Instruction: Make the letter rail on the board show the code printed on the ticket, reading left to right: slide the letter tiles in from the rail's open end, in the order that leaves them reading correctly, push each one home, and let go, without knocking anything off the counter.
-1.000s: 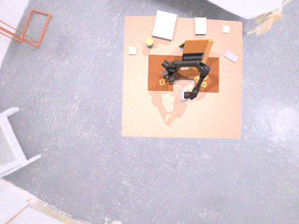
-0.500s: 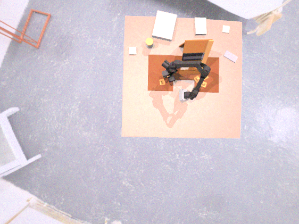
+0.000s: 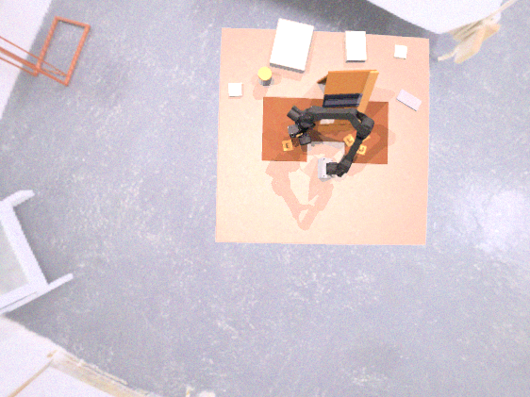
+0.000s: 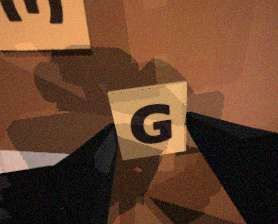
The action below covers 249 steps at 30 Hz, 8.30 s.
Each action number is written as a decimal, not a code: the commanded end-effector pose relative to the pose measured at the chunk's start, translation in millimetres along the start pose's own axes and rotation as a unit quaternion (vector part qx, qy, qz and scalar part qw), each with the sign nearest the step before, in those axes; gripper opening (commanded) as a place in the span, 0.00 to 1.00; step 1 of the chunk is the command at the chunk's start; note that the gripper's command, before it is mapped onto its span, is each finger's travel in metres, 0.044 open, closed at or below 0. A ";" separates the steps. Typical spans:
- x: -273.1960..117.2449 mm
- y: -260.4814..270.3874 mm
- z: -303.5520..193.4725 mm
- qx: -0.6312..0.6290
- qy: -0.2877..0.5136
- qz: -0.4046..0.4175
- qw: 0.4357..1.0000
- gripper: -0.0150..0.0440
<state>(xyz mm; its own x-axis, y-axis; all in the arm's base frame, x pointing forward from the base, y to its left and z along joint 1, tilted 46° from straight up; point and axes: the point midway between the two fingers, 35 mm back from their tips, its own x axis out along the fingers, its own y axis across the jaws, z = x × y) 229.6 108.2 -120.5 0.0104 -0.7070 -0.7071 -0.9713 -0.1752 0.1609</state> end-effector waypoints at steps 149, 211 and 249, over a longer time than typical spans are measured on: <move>-136.9 -83.1 -56.8 0.692 -0.281 -0.334 0.575 0.25; -136.9 -77.8 -87.4 0.692 -0.280 -0.334 0.576 0.25; -136.9 -74.5 -106.1 0.692 -0.279 -0.334 0.576 0.25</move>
<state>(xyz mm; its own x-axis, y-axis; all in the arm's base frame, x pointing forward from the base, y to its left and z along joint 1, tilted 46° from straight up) 326.3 146.4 37.1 0.7896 -0.4033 -0.4624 -0.0523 0.7066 -0.7057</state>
